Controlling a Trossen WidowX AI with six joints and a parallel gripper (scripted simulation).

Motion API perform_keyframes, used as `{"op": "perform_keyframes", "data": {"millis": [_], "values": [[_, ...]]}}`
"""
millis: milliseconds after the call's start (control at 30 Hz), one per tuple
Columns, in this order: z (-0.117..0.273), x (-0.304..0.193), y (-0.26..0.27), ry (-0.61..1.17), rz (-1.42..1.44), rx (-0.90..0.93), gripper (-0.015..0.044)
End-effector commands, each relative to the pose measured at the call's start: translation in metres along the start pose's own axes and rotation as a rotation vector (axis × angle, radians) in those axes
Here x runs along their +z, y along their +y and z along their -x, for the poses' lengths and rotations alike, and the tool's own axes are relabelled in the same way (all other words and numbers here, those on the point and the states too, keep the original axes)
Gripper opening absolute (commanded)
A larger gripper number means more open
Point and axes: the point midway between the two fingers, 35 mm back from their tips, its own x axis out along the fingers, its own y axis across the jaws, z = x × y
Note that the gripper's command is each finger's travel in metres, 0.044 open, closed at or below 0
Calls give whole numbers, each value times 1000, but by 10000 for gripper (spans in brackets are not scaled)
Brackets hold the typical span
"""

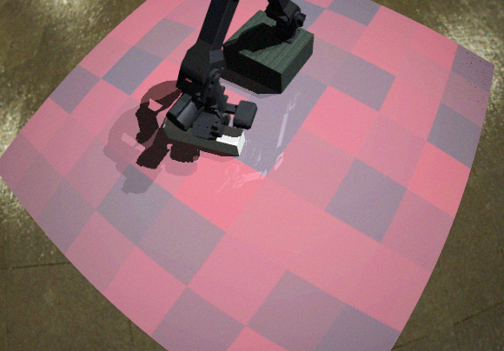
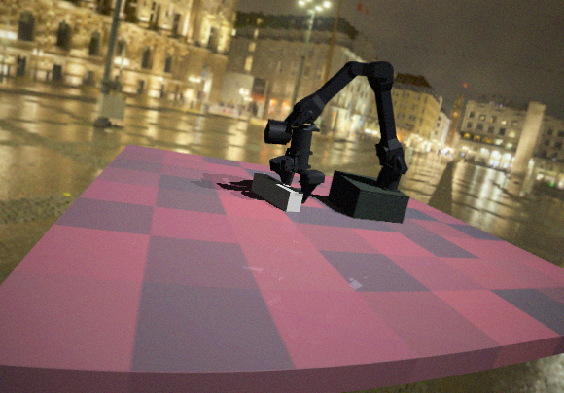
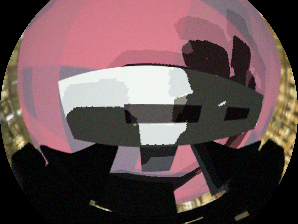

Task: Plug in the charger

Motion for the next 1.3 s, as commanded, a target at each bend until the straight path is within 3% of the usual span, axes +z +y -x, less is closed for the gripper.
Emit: {"op": "perform_keyframes", "data": {"millis": [0, 1267], "values": [[0, -1, 0, -3, 1, 0, 440], [-2, -11, 0, -33, 9, -1, 440]]}}
